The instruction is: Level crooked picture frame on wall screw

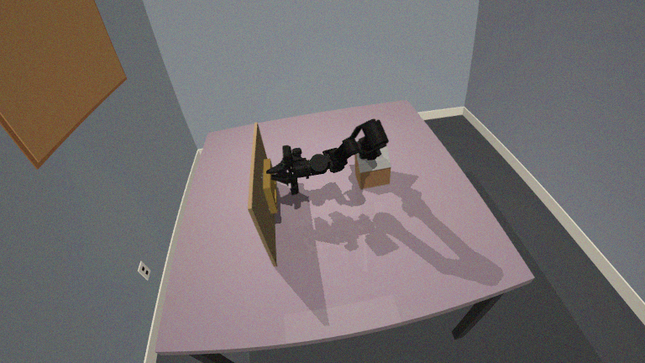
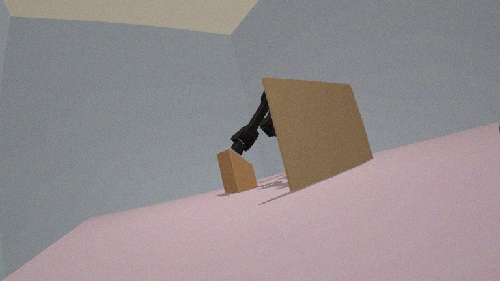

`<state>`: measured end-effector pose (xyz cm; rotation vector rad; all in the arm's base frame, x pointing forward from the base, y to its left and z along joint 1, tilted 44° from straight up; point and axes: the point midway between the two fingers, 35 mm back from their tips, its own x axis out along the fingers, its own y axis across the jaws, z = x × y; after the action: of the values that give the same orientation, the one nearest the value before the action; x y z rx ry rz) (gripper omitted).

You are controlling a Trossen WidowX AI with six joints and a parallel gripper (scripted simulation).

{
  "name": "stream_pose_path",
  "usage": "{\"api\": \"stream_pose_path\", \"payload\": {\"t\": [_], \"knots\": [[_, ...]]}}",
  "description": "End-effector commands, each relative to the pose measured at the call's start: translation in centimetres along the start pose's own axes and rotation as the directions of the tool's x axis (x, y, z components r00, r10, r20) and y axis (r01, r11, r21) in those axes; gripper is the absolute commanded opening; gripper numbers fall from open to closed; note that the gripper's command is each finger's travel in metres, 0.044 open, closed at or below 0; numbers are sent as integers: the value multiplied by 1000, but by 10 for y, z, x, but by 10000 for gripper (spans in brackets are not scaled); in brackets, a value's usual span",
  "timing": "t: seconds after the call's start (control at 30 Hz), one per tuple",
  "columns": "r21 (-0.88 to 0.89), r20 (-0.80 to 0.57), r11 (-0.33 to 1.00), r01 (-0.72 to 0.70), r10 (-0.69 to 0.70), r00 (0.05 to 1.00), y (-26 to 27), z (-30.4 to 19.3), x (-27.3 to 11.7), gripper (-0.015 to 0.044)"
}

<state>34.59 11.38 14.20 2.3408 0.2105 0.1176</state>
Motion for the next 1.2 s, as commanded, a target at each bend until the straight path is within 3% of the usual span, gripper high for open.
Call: {"api": "stream_pose_path", "payload": {"t": [0.0,0.07,0.4,0.53,0.73,0.9,1.17], "knots": [[-28,0,1000,4,-4,1000,0,0,0,0],[-37,0,999,4,-4,1000,0,0,0,0],[-18,0,1000,0,0,1000,0,0,0,260],[-4,0,1000,1,-1,1000,0,0,-2,260],[395,1,919,13,-14,1000,-5,-1,-58,260],[345,-4,939,19,-19,1000,-1,-2,-51,260],[366,-3,931,17,-17,1000,53,2,-55,260]]}}
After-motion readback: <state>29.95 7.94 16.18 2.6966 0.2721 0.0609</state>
